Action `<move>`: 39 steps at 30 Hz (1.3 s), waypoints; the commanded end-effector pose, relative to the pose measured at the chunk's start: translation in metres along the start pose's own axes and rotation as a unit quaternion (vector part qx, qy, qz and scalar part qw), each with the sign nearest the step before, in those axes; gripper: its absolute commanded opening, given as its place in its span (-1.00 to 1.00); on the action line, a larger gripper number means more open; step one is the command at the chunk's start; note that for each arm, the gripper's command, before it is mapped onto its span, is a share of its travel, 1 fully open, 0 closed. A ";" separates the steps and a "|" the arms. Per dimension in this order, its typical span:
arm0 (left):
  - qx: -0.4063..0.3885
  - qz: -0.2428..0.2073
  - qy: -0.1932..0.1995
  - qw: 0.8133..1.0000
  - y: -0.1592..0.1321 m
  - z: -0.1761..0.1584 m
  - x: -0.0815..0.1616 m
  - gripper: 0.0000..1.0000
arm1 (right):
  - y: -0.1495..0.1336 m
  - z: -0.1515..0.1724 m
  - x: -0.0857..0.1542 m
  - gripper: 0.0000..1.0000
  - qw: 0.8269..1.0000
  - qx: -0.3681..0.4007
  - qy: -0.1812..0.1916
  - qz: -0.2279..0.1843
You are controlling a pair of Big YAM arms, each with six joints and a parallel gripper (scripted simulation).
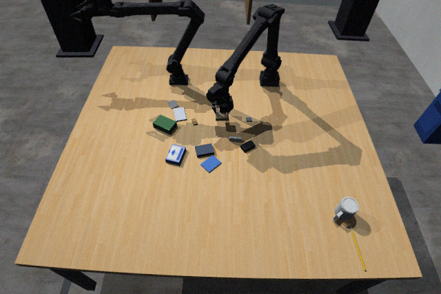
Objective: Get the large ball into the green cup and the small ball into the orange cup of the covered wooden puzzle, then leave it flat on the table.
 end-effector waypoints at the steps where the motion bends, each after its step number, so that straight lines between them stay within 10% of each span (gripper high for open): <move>1: -0.002 0.001 -0.002 1.000 0.006 -0.003 -0.002 0.40 | 0.031 -0.002 -0.005 1.00 0.999 -0.007 -0.003 -0.034; 39: -0.002 0.006 0.004 1.000 0.001 0.000 -0.042 0.40 | 0.031 -0.002 -0.005 1.00 0.999 -0.007 -0.003 -0.034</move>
Point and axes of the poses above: on each arm, the point where the finger pads meet when closed, its own x axis back along the fingers, its own z axis across the jaws, y = z × x, the point moved 6 cm from there along x, back along the fingers, and after that the axes turned 5 degrees about -x, right-handed, at the moved point
